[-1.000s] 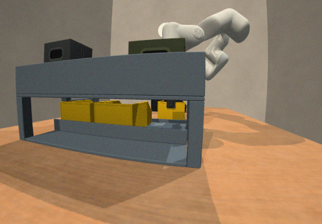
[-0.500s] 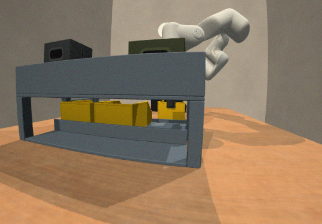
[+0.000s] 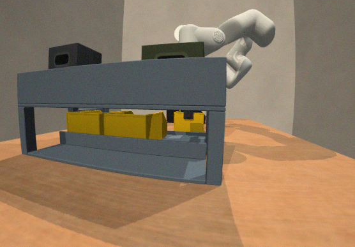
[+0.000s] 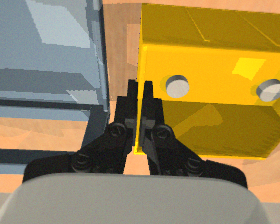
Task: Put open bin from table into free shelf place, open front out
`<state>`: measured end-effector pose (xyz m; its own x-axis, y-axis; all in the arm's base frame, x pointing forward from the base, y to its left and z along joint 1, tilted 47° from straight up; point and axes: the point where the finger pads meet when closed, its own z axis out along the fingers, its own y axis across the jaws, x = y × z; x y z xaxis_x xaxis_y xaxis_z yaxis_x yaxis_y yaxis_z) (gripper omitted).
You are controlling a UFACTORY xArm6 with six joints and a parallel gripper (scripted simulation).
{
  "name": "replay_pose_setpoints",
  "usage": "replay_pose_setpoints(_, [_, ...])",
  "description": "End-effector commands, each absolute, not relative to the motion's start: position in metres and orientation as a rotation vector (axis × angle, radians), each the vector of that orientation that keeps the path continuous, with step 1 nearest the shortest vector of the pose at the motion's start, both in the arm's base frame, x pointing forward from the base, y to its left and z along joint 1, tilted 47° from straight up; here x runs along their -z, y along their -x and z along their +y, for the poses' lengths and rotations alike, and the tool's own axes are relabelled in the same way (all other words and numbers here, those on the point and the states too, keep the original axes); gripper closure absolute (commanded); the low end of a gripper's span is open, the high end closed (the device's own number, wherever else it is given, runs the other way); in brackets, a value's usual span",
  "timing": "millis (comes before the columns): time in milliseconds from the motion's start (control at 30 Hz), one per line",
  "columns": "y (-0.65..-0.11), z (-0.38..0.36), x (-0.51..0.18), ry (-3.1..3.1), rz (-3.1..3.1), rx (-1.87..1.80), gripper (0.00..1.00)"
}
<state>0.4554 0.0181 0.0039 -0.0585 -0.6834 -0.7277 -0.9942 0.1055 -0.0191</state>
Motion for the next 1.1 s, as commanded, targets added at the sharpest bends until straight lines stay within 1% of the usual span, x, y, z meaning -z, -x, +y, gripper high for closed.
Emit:
replay_pose_setpoints(0, [-0.4565, 0.017, -0.0048, 1.636, 1.805, -0.682, 1.0])
replay_pose_setpoints(1067, [-0.4558, 0.0113, -0.0102, 1.636, 1.805, -0.682, 1.0])
